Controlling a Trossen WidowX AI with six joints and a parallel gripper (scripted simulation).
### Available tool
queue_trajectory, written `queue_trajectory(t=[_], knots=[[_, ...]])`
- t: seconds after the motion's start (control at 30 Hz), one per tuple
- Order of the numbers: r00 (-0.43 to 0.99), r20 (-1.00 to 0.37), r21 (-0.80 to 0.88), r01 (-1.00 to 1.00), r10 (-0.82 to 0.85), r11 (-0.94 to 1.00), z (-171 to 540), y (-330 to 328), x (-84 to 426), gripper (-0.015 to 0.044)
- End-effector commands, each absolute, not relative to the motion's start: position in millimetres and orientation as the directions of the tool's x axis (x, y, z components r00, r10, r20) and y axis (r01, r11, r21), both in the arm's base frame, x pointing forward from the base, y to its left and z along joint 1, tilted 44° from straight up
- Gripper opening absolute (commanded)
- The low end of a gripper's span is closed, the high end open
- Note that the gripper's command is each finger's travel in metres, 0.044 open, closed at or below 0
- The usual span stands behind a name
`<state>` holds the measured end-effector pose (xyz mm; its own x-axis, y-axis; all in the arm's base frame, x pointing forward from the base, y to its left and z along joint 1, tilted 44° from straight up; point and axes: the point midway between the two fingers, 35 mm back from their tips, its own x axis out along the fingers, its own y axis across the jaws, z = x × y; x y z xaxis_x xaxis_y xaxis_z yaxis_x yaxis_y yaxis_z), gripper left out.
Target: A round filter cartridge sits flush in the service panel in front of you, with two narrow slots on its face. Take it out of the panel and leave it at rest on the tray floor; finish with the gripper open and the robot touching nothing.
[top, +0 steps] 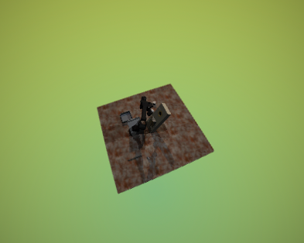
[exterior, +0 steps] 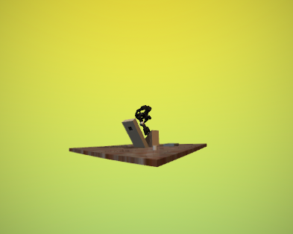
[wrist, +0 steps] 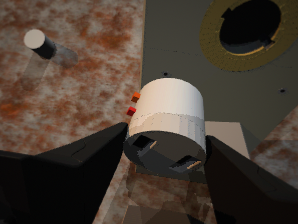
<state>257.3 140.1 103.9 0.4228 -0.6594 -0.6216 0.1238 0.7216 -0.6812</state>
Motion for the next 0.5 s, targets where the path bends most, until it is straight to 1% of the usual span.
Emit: queue_trajectory(t=[0.0,0.1,0.17,0.47], knots=[[0.426,-0.624,-0.676,0.128,-0.656,0.726,89,153,260,0.0],[0.426,-0.624,-0.676,0.128,-0.655,0.726,79,160,261,0.0],[0.421,-0.633,-0.68,0.099,-0.65,0.726,84,155,258,0.0],[0.365,-0.767,-0.629,-0.265,-0.528,0.731,36,198,229,0.0]])
